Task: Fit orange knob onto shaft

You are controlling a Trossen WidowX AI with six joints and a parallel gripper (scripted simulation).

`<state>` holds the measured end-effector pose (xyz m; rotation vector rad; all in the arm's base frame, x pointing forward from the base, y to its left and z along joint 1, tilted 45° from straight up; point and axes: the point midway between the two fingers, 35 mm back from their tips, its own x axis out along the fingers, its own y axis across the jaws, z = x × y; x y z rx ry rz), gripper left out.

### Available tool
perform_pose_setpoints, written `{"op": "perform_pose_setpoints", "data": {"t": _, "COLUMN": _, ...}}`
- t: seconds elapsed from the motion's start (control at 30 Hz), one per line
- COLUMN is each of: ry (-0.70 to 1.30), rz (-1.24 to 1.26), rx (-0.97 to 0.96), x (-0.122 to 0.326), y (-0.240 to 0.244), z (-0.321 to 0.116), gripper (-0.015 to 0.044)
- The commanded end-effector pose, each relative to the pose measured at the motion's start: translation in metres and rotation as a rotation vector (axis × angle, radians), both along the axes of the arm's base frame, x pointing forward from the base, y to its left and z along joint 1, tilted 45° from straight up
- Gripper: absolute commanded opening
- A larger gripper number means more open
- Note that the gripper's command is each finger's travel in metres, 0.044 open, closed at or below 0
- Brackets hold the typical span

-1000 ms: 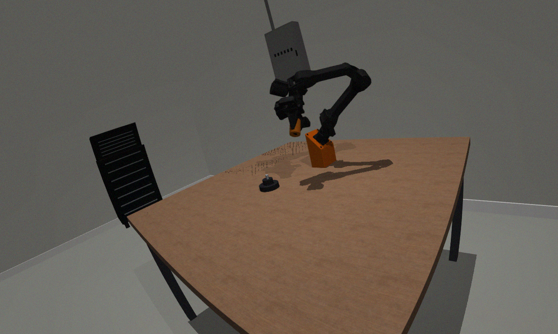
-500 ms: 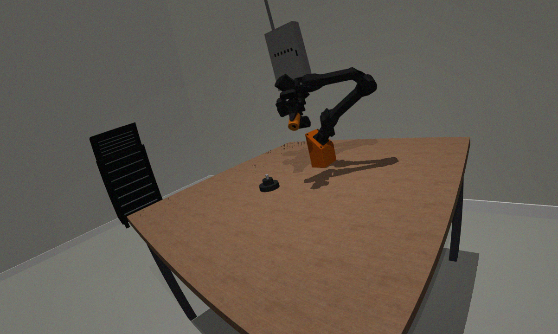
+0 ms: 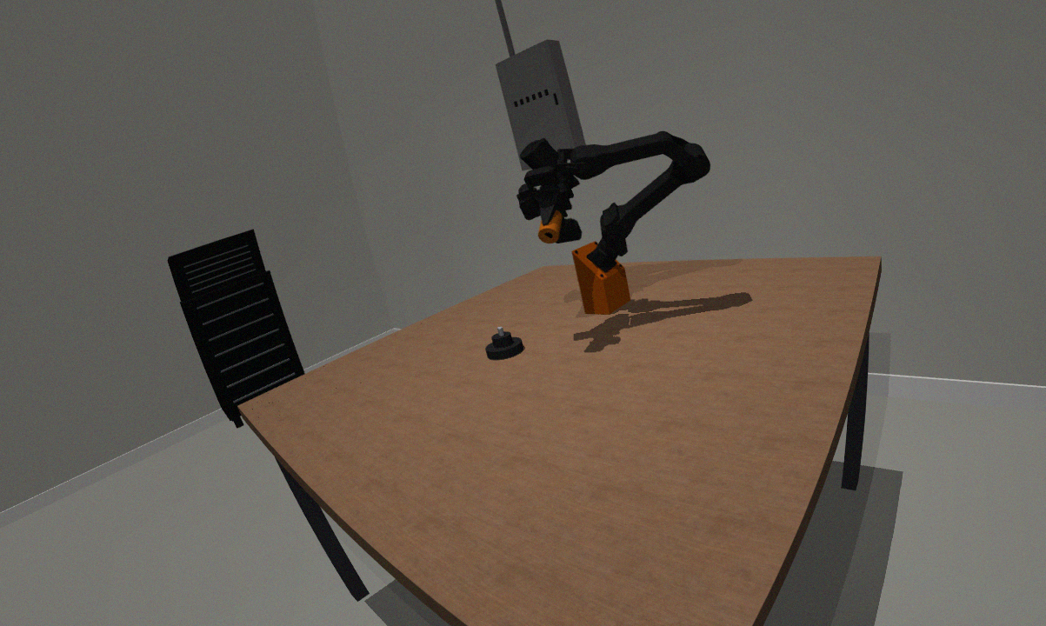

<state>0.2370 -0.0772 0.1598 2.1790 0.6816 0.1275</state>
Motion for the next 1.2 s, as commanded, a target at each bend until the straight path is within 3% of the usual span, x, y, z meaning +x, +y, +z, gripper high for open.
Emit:
{"op": "perform_pose_setpoints", "data": {"t": 0.0, "ry": -0.019, "rz": -0.016, "rx": 0.006, "x": 0.0039, "y": 0.0026, "z": 0.0006, "gripper": 0.0}}
{"op": "perform_pose_setpoints", "data": {"t": 1.17, "ry": -0.013, "rz": -0.013, "rx": 0.007, "x": -0.0018, "y": -0.001, "z": -0.0008, "gripper": 0.0}}
